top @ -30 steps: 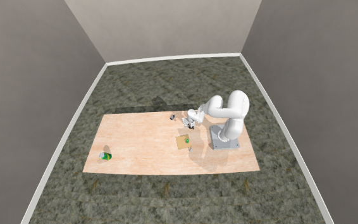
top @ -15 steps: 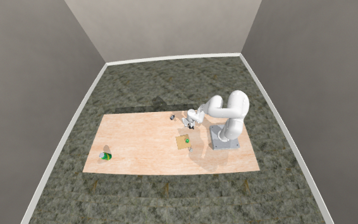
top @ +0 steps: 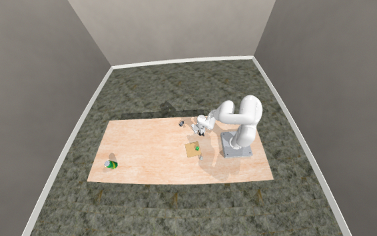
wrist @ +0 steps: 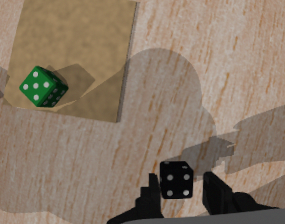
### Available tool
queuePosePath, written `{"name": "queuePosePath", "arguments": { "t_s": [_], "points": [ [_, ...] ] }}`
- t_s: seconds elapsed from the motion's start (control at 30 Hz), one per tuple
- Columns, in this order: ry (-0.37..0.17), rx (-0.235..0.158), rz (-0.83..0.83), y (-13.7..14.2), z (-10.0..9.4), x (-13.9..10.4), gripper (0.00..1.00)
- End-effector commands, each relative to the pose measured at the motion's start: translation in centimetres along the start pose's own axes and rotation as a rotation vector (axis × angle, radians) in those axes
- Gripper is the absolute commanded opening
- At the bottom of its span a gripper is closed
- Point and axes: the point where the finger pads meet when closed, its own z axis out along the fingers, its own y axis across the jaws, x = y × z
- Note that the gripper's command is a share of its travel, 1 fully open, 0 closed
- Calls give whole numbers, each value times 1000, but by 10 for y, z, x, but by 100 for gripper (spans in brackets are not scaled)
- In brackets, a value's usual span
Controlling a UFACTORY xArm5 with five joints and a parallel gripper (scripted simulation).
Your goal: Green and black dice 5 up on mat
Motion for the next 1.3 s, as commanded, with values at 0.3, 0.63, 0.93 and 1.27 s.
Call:
{"name": "queuePosePath", "arguments": {
  "t_s": [0.3, 0.63, 0.93, 1.27],
  "points": [
    [2, -2, 0, 1, -1, 1, 47],
    [2, -2, 0, 1, -1, 1, 47],
    [2, -2, 0, 1, -1, 1, 47],
    [2, -2, 0, 1, 5, 1, 47]
  ]
}}
